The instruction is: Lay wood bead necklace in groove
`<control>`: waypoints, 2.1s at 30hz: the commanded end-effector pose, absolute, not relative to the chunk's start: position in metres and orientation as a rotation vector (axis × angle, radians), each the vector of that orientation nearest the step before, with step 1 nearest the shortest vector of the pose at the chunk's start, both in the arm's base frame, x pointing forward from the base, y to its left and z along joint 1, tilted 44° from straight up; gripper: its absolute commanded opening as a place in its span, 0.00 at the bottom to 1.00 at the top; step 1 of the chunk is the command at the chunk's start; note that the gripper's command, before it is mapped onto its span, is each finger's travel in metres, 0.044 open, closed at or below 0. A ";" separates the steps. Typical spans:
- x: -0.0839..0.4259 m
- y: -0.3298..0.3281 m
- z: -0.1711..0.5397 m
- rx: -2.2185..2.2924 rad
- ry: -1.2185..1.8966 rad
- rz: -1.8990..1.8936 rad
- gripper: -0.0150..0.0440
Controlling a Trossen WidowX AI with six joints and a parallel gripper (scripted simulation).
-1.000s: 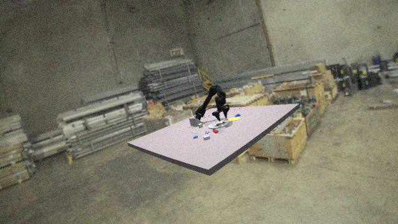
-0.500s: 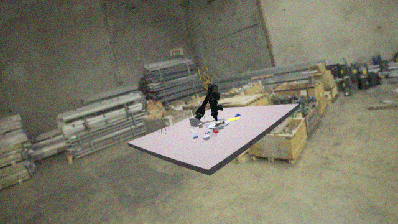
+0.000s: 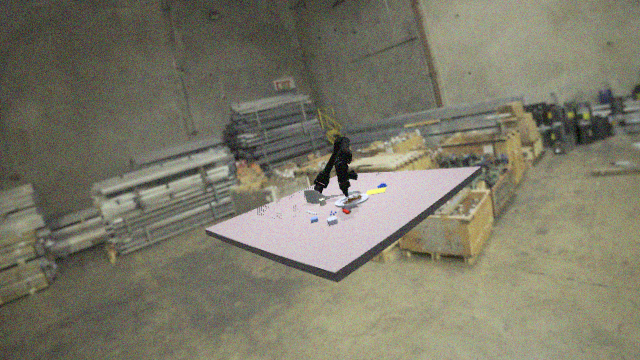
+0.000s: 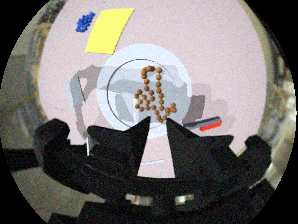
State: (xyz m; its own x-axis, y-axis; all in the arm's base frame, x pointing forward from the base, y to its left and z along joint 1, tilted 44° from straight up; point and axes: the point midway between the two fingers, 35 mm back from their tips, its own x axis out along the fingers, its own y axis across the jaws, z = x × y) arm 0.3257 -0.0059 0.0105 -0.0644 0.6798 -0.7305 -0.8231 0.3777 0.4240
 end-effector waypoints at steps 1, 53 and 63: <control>0.326 -0.006 0.010 -0.170 1.066 1.238 0.46; 0.324 0.012 -0.009 -0.172 1.070 1.242 0.25; 0.324 0.012 -0.009 -0.172 1.070 1.242 0.25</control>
